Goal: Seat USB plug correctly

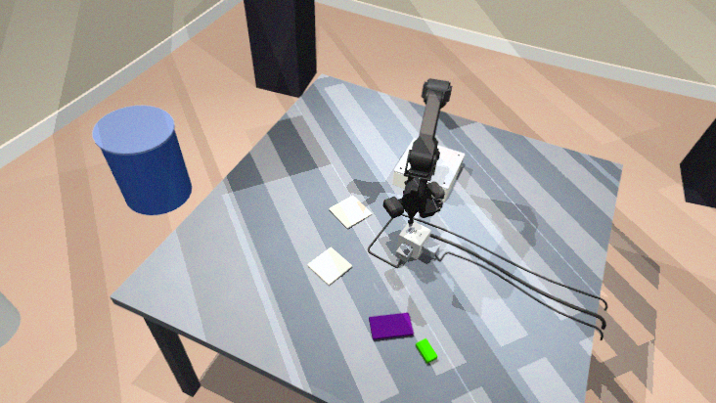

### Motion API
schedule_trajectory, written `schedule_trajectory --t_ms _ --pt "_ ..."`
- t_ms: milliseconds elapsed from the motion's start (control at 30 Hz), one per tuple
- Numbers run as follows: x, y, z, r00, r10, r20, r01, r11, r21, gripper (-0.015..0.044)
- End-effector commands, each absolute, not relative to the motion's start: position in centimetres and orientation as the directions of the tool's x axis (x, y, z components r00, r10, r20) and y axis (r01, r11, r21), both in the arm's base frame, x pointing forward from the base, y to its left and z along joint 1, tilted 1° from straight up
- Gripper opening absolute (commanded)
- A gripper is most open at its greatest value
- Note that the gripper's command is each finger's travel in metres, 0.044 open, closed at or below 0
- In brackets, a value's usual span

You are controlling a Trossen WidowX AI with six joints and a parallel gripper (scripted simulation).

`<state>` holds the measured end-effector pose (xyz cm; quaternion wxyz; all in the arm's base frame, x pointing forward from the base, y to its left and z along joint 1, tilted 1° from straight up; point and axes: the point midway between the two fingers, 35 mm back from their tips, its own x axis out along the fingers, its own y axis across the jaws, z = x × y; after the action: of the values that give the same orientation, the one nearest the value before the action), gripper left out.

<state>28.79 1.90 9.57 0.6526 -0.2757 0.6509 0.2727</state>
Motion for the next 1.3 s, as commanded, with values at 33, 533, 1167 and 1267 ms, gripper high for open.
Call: schedule_trajectory --t_ms 33,533,1167,1267 --pt "28.78 1.90 9.55 0.003 -0.003 -1.000 -0.622 0.783 -0.005 0.0000" --pt "28.78 1.90 9.55 0.004 -0.003 -1.000 -0.276 0.961 -0.004 0.0000" --pt "28.78 1.90 9.55 0.004 -0.003 -1.000 0.217 0.976 -0.002 0.0000" --pt "28.78 1.90 9.55 0.004 -0.003 -1.000 0.292 0.956 -0.002 0.0000"
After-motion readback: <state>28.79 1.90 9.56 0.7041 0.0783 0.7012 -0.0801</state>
